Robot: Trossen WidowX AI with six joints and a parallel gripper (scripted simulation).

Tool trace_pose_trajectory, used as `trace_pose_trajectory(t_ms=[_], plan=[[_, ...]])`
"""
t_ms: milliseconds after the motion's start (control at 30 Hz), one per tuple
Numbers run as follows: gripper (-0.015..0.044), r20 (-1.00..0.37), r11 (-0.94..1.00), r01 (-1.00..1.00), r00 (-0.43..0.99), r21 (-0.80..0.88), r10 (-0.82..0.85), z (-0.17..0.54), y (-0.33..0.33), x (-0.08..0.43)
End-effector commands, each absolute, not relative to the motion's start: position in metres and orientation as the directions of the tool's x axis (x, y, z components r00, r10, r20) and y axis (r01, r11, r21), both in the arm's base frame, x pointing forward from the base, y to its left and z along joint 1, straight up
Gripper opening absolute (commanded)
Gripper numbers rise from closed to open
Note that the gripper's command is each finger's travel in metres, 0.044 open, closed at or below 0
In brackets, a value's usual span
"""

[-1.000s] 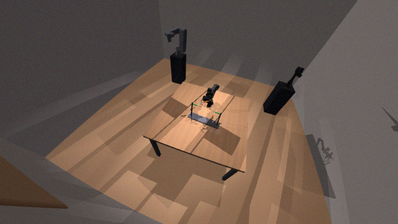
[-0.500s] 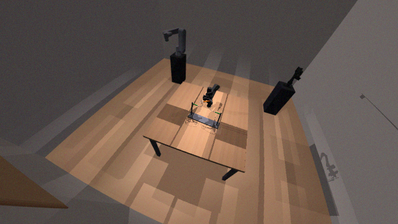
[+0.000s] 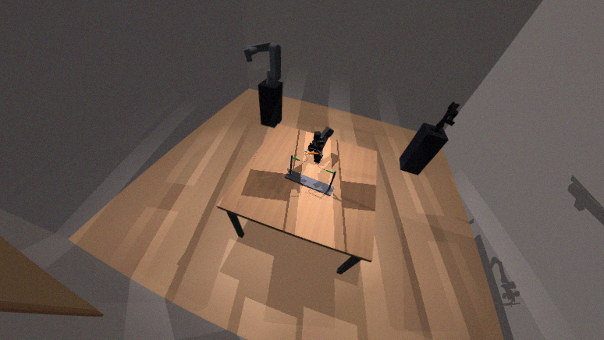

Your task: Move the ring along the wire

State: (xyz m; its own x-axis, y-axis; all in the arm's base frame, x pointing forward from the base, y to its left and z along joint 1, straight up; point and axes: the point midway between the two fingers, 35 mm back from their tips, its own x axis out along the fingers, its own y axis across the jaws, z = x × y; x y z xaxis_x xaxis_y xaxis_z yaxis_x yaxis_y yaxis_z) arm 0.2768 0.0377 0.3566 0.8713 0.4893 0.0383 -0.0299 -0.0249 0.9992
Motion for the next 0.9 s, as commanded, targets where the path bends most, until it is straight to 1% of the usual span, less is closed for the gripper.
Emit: trace_pose_trajectory(t_ms=[0,433,867], plan=[[-0.015,-0.004,0.042,-0.019,0.869,0.999,0.495,0.353,0.038,0.278],[-0.015,-0.116,0.225,0.005,0.869,0.974,0.481,0.346,0.037,0.278],[-0.015,-0.224,0.4,0.031,0.868,0.916,0.444,0.339,0.035,0.278]])
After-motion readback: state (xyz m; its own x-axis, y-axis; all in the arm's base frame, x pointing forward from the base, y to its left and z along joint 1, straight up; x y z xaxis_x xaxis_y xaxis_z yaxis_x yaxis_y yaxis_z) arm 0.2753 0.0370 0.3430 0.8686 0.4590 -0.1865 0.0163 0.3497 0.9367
